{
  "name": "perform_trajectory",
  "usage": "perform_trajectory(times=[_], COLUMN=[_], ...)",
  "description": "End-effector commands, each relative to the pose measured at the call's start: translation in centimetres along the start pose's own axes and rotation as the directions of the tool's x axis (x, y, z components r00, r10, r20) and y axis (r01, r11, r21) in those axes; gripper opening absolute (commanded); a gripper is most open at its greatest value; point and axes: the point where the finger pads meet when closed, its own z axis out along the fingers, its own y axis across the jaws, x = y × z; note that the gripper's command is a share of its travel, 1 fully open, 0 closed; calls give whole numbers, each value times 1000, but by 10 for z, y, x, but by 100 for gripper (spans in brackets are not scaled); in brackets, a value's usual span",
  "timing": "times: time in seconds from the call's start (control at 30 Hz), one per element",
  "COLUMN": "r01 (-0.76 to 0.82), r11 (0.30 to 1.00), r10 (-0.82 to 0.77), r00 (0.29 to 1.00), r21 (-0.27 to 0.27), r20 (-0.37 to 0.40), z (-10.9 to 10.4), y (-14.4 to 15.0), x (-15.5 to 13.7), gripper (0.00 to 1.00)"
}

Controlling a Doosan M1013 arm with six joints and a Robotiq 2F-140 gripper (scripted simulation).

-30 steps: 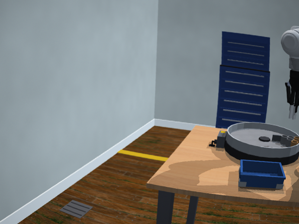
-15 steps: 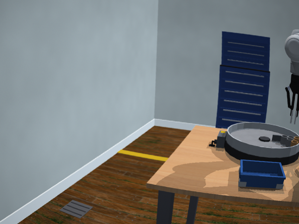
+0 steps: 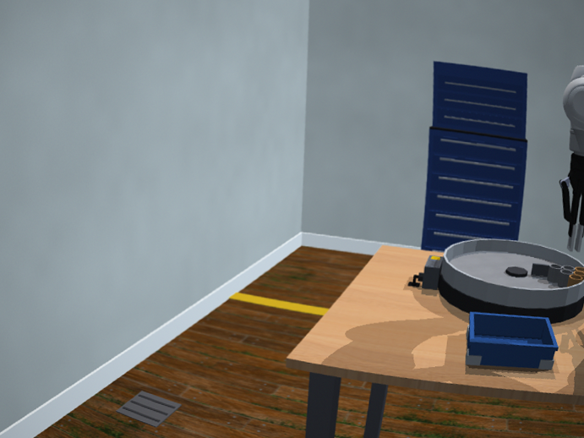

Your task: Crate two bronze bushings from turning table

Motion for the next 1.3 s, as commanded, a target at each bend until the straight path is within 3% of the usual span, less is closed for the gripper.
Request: perform_trajectory(times=[0.0,0.33,0.4,0.73,1.27], r01=[167,467,467,690,712], r11=[986,884,884,724,703], r10=[-167,-467,-467,-690,-712], r00=[986,884,884,724,703], r21=[4,6,6,8,8], r20=[7,6,6,4,4], z=[9,23,23,34,36], y=[1,2,2,4,4], x=[-7,-19,-19,-29,-30], gripper=[10,10,10,10,10])
